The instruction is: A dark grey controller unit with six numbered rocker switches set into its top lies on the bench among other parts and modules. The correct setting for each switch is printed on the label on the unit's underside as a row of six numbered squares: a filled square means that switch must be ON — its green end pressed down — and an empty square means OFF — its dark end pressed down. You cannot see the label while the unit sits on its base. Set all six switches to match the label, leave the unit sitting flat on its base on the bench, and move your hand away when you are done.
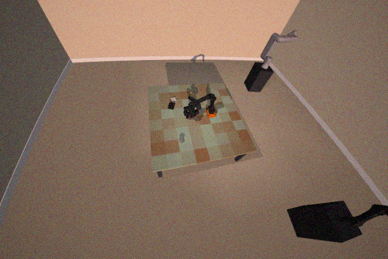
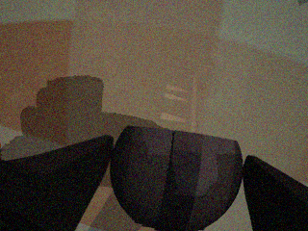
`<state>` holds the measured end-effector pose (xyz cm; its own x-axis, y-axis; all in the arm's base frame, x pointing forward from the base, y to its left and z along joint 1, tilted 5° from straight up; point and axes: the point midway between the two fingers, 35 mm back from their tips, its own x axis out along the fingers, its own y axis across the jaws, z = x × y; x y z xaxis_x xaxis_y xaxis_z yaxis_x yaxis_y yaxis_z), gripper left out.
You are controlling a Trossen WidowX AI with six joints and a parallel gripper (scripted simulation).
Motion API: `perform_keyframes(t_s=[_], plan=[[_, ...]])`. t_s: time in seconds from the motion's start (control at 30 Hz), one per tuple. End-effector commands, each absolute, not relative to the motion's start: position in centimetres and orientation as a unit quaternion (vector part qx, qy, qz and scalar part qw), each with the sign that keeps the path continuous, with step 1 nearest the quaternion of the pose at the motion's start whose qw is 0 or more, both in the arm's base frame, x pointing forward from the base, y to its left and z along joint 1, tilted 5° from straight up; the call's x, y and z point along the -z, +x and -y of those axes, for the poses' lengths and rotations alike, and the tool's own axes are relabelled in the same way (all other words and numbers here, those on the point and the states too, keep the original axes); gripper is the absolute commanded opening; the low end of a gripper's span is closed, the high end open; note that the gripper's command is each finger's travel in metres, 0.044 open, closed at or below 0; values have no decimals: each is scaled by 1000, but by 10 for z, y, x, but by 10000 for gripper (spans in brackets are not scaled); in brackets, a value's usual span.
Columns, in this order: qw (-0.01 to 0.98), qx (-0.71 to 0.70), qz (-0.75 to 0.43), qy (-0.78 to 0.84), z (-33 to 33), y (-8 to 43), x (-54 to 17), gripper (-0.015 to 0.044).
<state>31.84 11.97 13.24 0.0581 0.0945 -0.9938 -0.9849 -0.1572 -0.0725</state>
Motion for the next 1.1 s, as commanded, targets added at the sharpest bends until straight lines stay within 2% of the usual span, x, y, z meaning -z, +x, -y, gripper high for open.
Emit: perform_keyframes(t_s=[0.0, 1.07], plan=[[494, -546, -423, -527, -122, 317, -126, 338], [495, -547, -423, -527, -145, 315, -114, 338]])
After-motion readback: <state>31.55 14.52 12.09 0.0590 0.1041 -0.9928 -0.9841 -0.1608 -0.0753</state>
